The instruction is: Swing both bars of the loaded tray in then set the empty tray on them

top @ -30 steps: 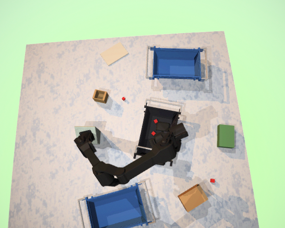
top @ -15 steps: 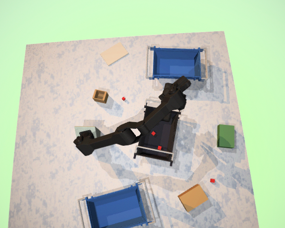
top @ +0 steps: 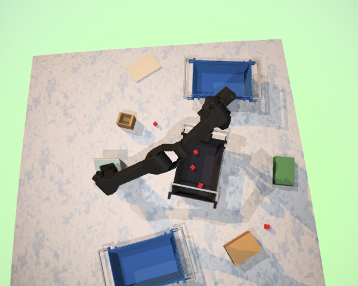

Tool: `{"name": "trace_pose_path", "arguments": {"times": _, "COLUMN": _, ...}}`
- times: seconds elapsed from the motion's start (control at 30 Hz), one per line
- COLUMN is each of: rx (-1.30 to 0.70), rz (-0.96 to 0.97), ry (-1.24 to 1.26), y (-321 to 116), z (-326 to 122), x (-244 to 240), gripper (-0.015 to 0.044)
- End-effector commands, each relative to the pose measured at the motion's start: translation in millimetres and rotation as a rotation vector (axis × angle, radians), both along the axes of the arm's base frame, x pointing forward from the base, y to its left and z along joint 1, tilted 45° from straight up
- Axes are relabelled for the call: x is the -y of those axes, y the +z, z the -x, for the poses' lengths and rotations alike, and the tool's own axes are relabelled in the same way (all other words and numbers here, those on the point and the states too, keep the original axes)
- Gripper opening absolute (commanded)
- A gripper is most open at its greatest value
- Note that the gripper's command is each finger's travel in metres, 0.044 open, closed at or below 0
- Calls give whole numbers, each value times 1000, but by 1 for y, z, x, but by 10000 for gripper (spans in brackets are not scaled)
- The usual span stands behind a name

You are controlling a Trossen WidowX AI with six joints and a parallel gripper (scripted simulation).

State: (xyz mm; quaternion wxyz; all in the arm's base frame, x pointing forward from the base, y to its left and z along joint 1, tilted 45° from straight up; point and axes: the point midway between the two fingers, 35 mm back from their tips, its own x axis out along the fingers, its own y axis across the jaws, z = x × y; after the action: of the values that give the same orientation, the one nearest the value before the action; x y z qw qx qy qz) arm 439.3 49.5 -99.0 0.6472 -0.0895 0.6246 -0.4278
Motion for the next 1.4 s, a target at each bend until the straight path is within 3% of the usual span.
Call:
{"name": "trace_pose_path", "arguments": {"times": 0.0, "rx": -29, "rz": 7, "ry": 3, "y": -16, "z": 5, "x": 14, "gripper": 82}}
{"name": "trace_pose_path", "arguments": {"times": 0.63, "rx": -52, "rz": 5, "ry": 24, "y": -40, "z": 11, "x": 37, "gripper": 82}}
{"name": "trace_pose_path", "arguments": {"times": 1.37, "rx": -54, "rz": 6, "ry": 24, "y": 15, "z": 23, "x": 42, "gripper": 82}}
